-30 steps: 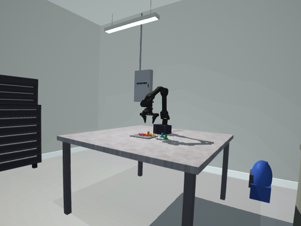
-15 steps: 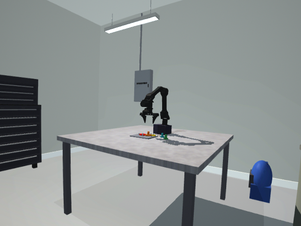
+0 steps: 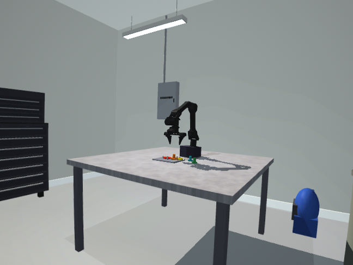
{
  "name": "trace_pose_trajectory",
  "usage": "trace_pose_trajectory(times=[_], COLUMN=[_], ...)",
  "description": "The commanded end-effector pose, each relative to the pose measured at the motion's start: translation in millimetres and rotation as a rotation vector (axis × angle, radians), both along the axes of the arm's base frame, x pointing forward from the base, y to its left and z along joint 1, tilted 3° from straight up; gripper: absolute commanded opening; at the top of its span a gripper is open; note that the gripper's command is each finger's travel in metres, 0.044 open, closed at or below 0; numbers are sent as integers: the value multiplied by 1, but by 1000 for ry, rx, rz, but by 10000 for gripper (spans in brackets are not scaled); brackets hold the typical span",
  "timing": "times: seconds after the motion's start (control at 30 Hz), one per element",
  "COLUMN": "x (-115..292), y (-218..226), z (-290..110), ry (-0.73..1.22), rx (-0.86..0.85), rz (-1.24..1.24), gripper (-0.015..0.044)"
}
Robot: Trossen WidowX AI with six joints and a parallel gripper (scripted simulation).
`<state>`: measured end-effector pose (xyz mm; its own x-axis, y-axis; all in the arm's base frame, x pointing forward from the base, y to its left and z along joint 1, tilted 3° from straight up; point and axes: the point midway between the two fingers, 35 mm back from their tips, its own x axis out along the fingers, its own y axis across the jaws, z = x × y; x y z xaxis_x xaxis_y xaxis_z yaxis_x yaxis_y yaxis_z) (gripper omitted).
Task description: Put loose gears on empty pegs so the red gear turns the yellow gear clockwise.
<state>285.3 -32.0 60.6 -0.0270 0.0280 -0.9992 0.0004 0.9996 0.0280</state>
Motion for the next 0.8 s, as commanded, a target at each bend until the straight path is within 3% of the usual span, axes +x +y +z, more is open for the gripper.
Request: trace_pose_trajectory(times=[0.0, 0.33, 0.57, 0.77], x=[0, 2, 4, -24], y=[0, 9, 110, 196], z=[1, 3, 22, 39], ry=[0, -1, -9, -5], rx=[0, 0, 5, 15], rz=[3, 3, 7, 5], gripper=[440, 440, 440, 440])
